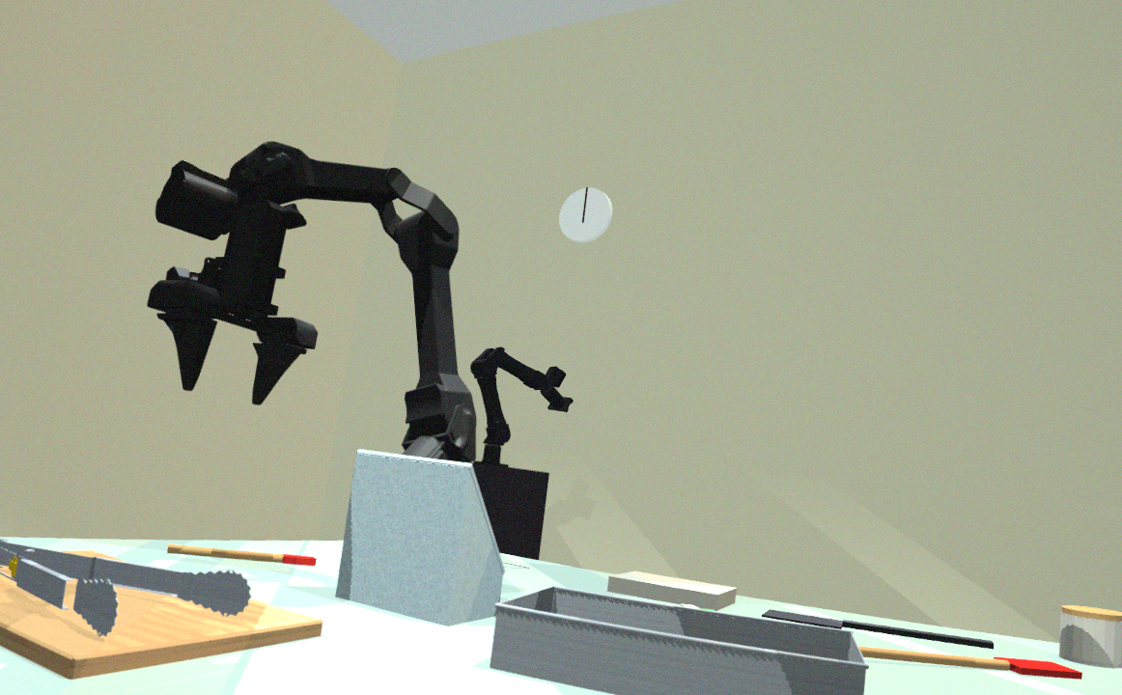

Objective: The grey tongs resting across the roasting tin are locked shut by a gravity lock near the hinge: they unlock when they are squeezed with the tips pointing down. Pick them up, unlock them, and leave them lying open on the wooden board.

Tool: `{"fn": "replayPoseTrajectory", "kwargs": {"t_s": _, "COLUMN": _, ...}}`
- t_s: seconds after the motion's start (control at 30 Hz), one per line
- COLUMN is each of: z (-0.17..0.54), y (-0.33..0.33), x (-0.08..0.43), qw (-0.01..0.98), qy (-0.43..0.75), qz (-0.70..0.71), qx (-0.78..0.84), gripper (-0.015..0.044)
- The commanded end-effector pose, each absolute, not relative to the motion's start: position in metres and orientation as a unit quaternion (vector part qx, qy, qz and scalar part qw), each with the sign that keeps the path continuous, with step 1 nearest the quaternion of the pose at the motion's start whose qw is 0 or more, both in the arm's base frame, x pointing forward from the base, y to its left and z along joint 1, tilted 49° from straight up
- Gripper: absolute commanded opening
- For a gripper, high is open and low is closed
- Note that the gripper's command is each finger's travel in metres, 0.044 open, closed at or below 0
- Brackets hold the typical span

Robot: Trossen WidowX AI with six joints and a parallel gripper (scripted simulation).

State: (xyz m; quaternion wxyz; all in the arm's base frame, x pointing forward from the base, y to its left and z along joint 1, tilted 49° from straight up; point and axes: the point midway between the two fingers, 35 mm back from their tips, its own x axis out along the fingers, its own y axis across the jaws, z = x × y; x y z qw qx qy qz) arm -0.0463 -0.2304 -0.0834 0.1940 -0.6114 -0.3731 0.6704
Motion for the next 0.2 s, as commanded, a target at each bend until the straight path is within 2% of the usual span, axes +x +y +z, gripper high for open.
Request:
{"fn": "replayPoseTrajectory", "kwargs": {"t_s": 0.0, "z": -0.0829, "y": -0.2307, "x": -0.0455, "qw": 0.196, "qy": -0.371, "qz": 0.670, "qx": -0.613, "gripper": 0.0440}}
{"fn": "replayPoseTrajectory", "kwargs": {"t_s": 0.17, "z": -0.0829, "y": -0.2307, "x": -0.0455, "qw": 0.196, "qy": -0.371, "qz": 0.670, "qx": -0.613, "gripper": 0.0440}}
